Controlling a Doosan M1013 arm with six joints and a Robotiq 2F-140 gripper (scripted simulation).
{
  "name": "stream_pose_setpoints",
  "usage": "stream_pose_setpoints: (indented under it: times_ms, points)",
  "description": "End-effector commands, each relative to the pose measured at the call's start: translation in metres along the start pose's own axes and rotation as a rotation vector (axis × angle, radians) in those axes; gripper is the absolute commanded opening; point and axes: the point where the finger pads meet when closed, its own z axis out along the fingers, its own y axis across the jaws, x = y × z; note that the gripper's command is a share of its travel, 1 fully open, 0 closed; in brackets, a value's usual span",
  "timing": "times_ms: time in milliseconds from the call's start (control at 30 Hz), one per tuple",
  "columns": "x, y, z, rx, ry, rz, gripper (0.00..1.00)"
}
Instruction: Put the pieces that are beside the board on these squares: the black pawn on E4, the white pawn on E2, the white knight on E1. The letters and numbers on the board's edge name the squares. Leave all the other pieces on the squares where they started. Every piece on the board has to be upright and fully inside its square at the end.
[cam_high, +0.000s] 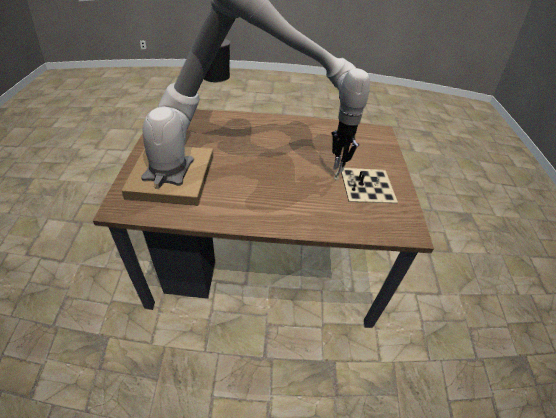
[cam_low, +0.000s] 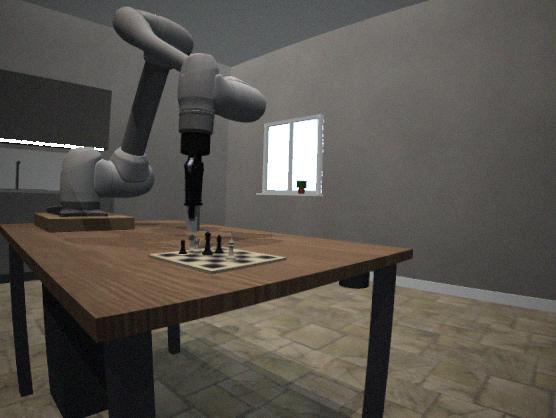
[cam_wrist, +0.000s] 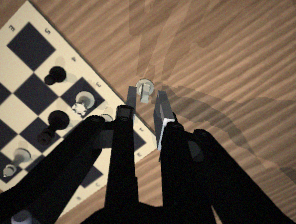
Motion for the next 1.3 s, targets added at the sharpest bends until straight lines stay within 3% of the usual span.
stream_pose_setpoints:
  times_ms: [0,833,1267]
  points:
    - [0.000,0.000,0.000,0.000,0.000,0.000,0.22]
    - [0.000,0.000,0.001,0.000,0.000,0.000,0.22]
    - [0.000,0.000,0.018,0.000,0.000,0.000,0.22]
